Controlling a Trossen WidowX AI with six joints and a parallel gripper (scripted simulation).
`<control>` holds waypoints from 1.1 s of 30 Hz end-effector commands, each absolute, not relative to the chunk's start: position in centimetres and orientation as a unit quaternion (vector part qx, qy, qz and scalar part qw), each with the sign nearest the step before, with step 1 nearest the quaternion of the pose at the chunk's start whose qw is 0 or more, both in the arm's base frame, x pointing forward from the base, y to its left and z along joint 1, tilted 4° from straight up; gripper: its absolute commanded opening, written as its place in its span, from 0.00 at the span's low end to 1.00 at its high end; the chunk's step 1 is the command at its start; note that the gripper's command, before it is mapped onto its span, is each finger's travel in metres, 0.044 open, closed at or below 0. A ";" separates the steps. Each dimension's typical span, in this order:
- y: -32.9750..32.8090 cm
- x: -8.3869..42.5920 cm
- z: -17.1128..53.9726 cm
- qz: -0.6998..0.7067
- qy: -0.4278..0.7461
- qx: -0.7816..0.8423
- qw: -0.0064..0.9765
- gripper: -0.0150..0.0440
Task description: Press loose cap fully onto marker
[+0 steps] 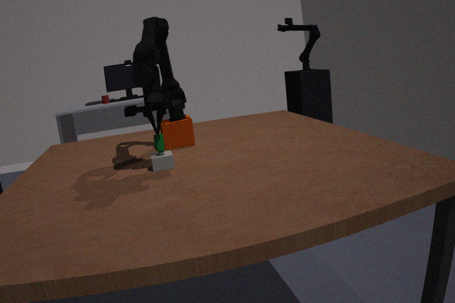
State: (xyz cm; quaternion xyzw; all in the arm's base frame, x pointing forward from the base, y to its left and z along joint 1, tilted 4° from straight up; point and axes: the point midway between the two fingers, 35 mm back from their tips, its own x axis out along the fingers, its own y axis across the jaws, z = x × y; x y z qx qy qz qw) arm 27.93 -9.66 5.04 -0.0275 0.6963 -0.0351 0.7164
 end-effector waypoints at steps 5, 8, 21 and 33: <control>-9.6 27.9 4.0 -0.031 0.700 -0.028 0.713 0.25; -9.7 28.1 4.6 -0.035 0.694 -0.027 0.718 0.25; -9.0 28.0 13.5 -0.034 0.694 -0.027 0.718 0.25; -9.0 28.0 13.5 -0.034 0.694 -0.027 0.718 0.74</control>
